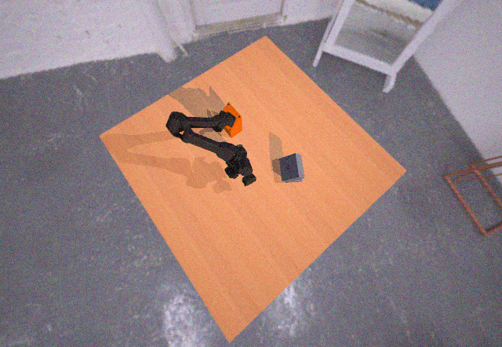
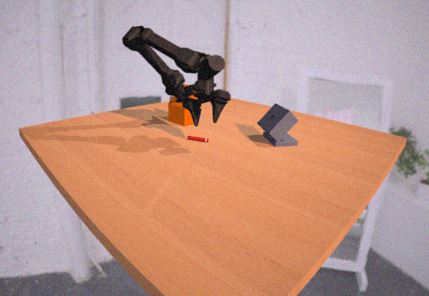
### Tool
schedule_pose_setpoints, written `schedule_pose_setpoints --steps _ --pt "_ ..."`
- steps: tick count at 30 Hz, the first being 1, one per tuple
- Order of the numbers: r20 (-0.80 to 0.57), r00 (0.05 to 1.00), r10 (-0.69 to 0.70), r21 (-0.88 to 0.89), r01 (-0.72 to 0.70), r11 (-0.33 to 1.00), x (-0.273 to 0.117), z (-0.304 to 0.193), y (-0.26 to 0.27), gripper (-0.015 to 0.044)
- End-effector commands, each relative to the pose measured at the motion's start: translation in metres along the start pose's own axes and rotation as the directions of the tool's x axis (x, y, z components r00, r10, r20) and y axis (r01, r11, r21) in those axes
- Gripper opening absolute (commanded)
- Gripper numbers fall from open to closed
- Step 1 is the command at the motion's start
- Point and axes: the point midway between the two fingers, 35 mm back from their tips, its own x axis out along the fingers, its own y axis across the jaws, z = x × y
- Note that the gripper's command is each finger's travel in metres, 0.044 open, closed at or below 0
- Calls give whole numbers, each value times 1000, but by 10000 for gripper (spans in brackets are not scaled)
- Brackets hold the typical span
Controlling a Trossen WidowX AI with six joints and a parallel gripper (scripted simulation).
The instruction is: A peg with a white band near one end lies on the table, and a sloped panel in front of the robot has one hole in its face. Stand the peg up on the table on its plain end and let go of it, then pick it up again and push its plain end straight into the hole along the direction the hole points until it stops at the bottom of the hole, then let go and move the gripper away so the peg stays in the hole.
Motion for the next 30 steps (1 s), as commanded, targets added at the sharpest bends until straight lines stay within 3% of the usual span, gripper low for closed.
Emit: schedule_pose_setpoints --steps 1,14,30 --pt "-24 1000 -9 -118 6 993 0 -3 1 440" --pt "-101 993 -62 -528 -1 849 -2 -15 -5 440" --pt "-186 971 -148 -878 -97 469 -7 -26 -14 440"
